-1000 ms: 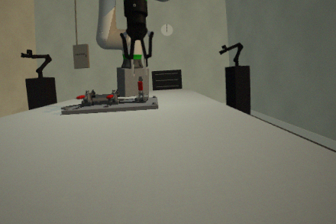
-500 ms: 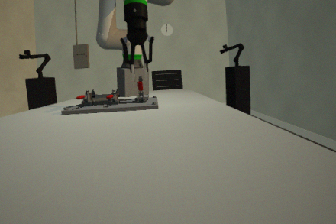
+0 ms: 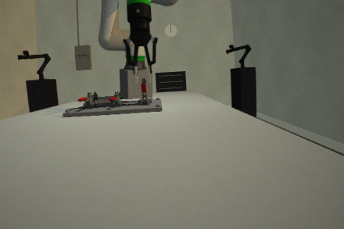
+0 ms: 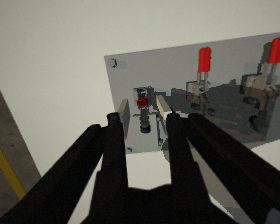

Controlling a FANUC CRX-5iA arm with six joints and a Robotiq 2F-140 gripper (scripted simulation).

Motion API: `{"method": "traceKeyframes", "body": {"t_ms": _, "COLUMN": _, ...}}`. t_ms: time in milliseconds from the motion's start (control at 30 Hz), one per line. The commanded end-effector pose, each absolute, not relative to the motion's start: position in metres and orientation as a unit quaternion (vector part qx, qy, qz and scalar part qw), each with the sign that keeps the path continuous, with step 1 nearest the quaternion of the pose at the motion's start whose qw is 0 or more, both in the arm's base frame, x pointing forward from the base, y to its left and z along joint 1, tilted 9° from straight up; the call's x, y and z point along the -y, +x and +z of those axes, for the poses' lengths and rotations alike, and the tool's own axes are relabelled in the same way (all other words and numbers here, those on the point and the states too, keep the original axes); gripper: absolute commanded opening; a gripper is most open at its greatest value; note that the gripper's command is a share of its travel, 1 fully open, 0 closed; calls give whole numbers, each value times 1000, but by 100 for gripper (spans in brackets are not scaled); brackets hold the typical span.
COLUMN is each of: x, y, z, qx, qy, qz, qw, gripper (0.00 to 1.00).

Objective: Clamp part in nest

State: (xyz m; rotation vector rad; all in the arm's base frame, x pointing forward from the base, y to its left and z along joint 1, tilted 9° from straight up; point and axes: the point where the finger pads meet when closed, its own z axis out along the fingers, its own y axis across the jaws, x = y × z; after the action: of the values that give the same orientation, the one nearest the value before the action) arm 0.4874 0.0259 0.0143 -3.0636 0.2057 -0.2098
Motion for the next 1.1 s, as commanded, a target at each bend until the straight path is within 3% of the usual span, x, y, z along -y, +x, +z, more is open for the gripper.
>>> {"method": "traceKeyframes", "body": {"t_ms": 0, "x": -26, "y": 488, "z": 15, "qx": -67, "qy": -995, "qz": -68, "qw": 32, "gripper": 28}}
{"method": "traceKeyframes", "body": {"t_ms": 1067, "x": -28, "y": 493, "z": -21, "qx": -67, "qy": -995, "qz": -68, "qw": 32, "gripper": 28}}
